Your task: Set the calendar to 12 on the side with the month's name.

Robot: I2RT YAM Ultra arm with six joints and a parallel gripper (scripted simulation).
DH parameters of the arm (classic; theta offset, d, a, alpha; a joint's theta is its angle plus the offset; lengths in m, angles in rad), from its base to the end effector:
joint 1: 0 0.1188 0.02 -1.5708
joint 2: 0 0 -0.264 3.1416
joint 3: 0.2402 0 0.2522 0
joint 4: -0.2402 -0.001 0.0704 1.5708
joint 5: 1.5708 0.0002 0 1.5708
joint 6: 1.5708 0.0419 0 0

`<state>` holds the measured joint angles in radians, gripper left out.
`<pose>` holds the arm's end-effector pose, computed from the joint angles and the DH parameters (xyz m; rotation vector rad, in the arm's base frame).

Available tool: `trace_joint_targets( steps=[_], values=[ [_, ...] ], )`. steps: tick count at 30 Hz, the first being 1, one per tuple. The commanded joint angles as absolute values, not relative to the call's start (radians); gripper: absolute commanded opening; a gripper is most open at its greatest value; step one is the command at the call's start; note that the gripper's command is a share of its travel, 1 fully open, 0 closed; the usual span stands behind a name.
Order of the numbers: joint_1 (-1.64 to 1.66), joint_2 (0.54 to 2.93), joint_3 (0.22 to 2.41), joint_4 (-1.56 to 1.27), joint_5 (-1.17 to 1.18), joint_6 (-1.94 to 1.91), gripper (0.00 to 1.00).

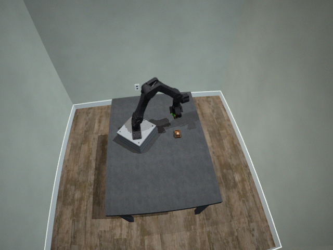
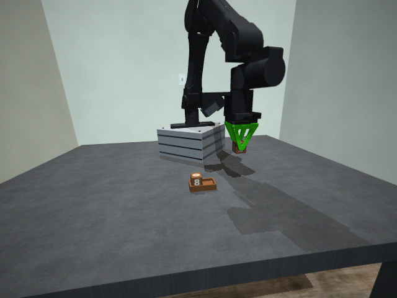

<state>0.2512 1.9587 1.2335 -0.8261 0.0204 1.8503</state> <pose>0.3341 0.0859 0.1333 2.2332 2.1704 0.0106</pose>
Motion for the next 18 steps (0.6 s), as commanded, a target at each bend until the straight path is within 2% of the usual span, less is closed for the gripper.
trace_joint_targets(
  steps=[1,18],
  values=[
    [0.251,1.955,1.236,-0.823,0.025,1.853,0.26],
    [0.248,2.086,1.16,-0.617,0.025,1.849,0.26]
  ],
)
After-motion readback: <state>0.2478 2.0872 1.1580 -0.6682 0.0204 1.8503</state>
